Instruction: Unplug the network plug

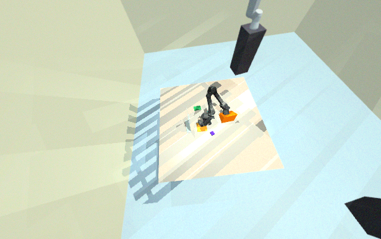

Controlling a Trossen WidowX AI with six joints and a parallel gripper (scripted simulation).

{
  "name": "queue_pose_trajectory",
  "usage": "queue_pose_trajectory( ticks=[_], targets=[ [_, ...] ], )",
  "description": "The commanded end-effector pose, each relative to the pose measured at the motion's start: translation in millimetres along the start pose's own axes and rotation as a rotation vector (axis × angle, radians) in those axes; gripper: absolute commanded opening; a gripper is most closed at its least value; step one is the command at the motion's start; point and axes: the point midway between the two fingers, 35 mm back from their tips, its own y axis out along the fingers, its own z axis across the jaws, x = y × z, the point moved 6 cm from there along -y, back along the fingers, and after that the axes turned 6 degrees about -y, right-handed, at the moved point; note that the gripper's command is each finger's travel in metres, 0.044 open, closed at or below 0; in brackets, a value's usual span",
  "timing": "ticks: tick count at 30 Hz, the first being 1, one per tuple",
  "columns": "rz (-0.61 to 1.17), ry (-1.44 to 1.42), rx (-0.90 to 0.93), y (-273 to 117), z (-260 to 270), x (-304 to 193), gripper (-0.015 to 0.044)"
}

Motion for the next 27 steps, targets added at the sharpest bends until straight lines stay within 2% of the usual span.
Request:
queue_pose_trajectory(
  ticks=[1, 3, 9, 27],
  targets=[
    [0.000, 0.000, 0.000, 0, 0, 0, 0.0000],
    [0.000, 0.000, 0.000, 0, 0, 0, 0.0000],
    [0.000, 0.000, 0.000, 0, 0, 0, 0.0156],
    [0.003, -0.001, -0.001, -14, 1, -1, 0.0156]
  ],
)
